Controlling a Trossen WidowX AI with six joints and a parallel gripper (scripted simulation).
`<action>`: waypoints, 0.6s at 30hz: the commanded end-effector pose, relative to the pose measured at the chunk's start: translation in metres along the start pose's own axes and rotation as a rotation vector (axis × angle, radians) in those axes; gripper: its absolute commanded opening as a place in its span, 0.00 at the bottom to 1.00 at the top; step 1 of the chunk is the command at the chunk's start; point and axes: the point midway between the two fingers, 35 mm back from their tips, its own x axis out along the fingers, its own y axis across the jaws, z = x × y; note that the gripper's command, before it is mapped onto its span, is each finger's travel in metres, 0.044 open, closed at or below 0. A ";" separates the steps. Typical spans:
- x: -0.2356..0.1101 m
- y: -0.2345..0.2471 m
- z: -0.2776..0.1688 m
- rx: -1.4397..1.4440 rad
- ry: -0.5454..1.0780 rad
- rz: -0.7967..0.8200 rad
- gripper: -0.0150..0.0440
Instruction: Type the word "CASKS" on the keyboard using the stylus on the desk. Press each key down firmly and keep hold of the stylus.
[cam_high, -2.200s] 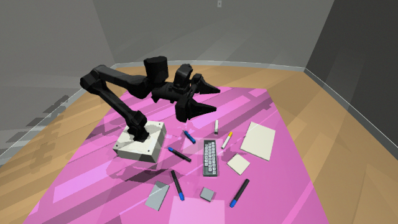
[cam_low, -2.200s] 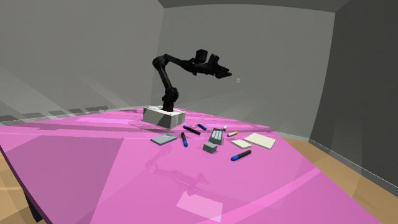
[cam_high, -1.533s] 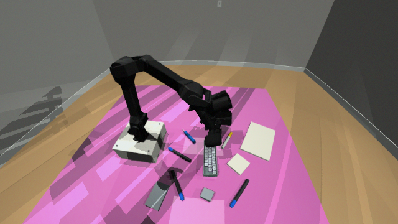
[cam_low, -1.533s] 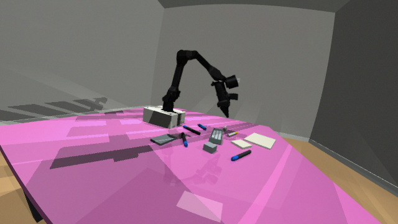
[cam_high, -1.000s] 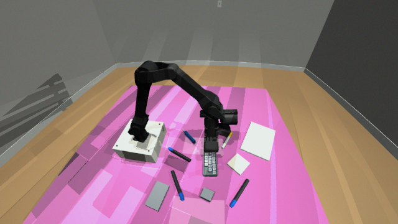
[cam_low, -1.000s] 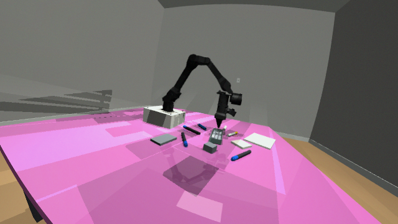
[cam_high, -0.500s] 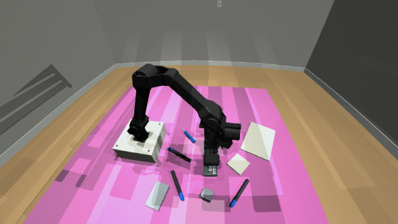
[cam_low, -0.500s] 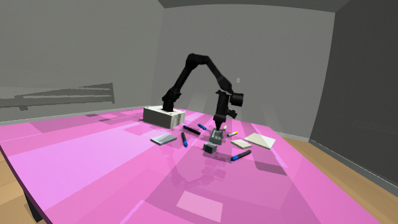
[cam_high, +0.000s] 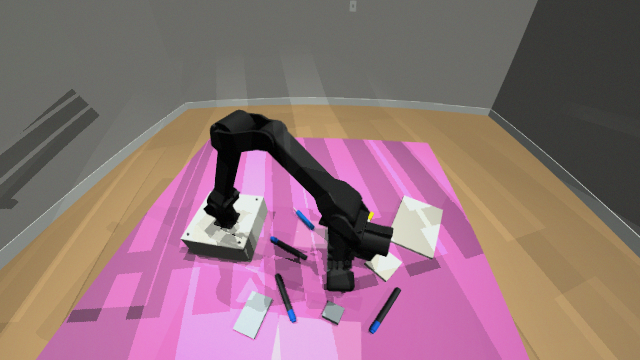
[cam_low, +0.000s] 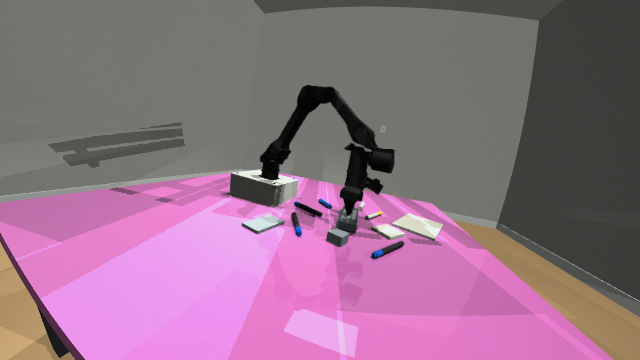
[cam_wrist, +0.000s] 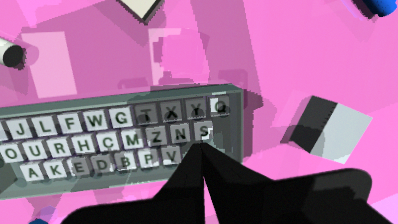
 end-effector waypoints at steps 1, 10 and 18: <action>0.000 0.001 -0.001 -0.006 0.002 0.003 0.25; 0.001 0.025 -0.028 -0.006 0.004 0.006 0.25; 0.001 0.034 -0.028 -0.006 0.004 0.007 0.25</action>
